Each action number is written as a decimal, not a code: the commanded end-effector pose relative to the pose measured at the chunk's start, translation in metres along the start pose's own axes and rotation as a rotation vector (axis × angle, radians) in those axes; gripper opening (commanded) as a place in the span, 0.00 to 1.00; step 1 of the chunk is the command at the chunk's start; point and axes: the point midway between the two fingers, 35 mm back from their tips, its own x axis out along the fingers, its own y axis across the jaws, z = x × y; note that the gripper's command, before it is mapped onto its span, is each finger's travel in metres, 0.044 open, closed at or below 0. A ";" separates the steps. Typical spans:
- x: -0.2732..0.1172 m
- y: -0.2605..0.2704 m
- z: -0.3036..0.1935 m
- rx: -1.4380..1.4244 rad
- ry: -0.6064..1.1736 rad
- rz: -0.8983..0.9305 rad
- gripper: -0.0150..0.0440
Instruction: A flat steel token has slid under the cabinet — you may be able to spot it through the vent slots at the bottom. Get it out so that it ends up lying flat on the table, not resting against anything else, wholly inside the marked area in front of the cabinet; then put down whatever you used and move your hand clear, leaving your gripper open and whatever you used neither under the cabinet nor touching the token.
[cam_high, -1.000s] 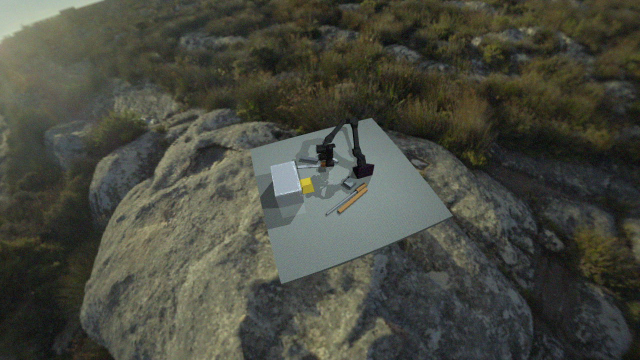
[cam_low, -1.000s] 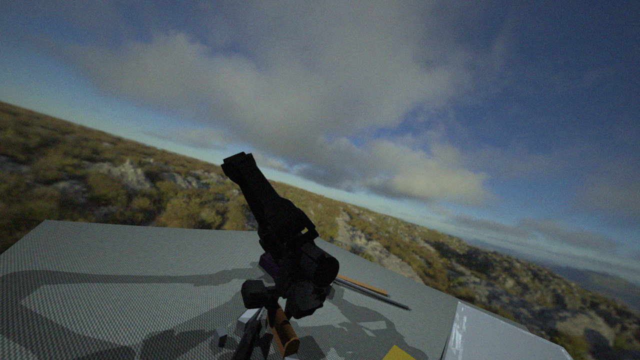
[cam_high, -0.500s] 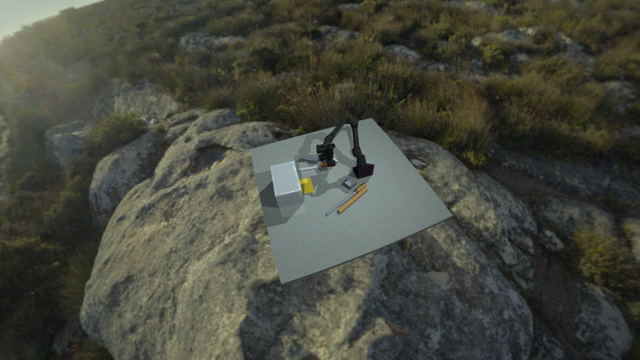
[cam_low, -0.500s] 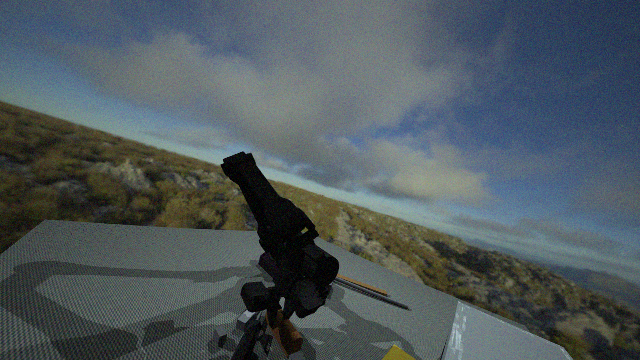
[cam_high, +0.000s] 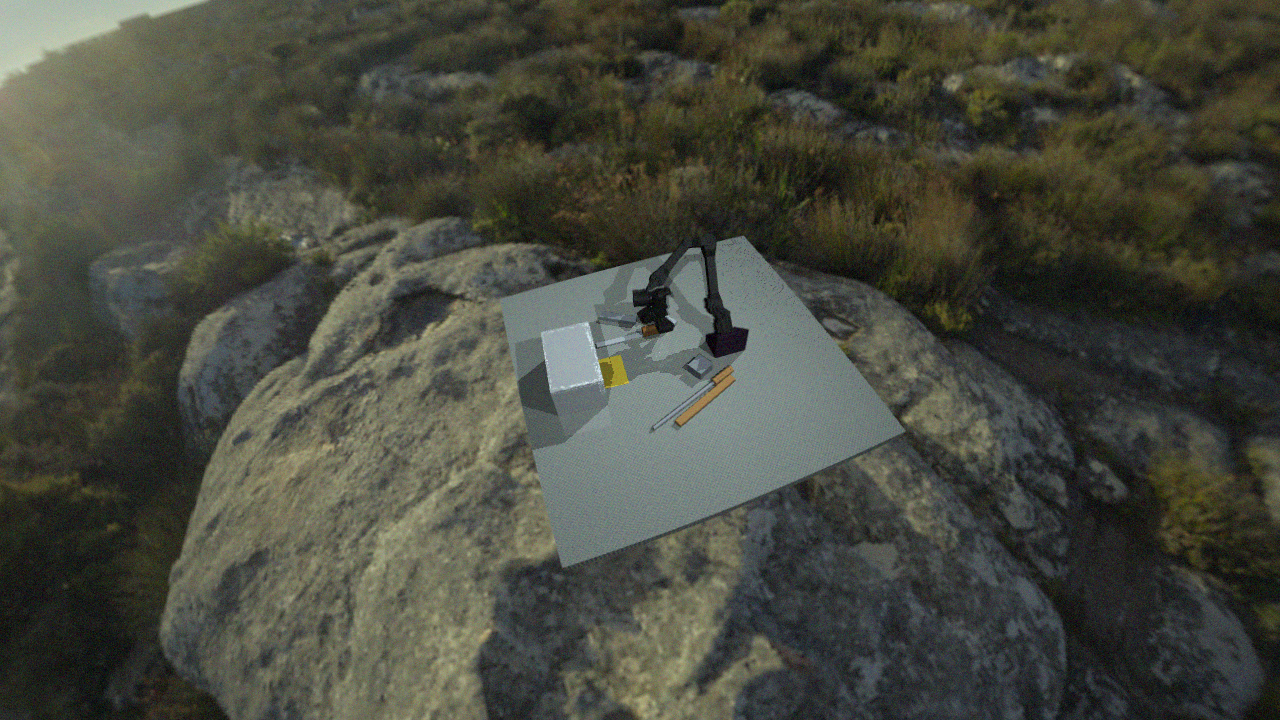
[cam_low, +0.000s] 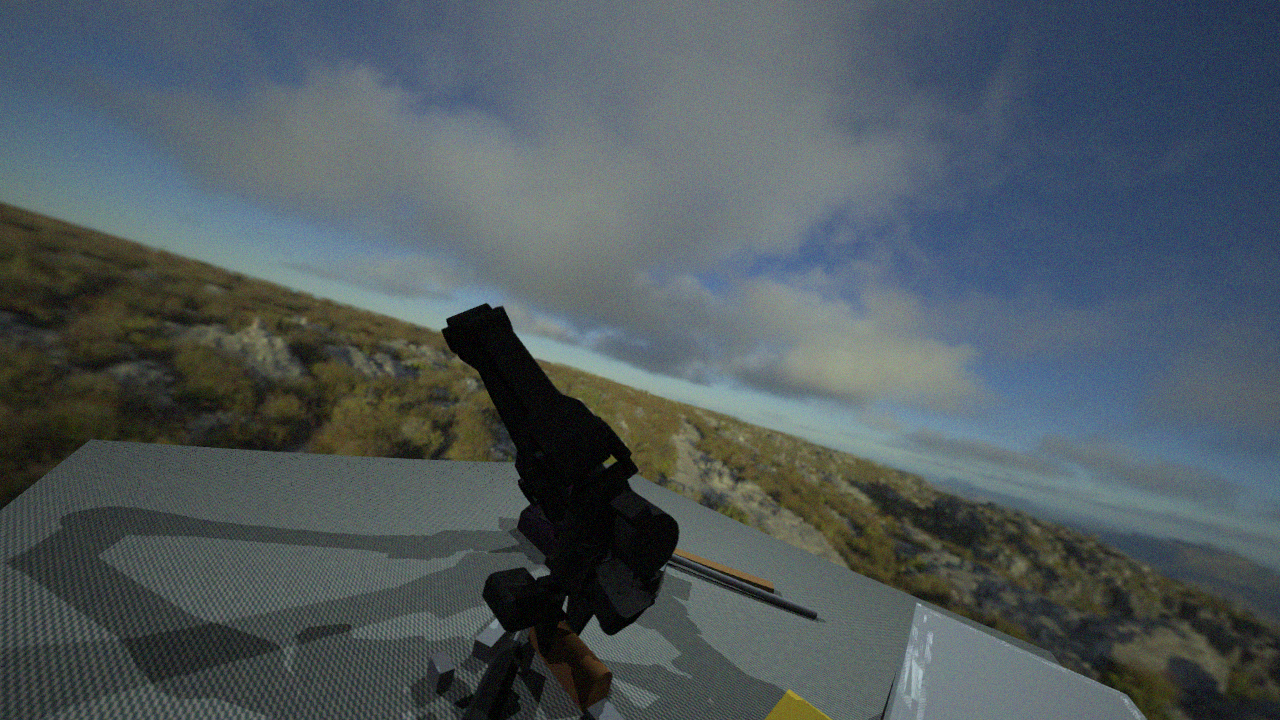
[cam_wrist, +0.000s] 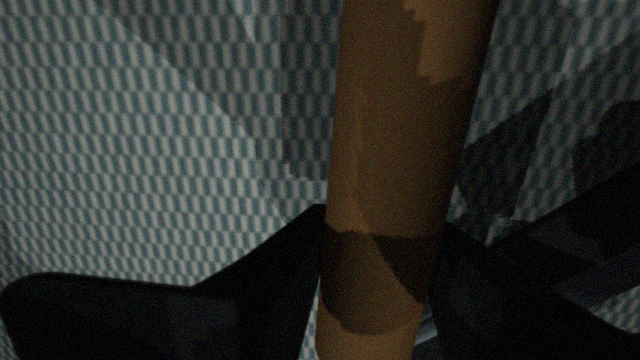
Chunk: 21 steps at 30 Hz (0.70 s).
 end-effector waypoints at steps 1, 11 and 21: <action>-0.001 0.000 0.001 -0.042 -0.003 0.000 0.25; -0.001 0.000 0.001 -0.121 -0.003 0.000 0.25; -0.001 0.000 0.002 -0.183 -0.003 -0.001 0.25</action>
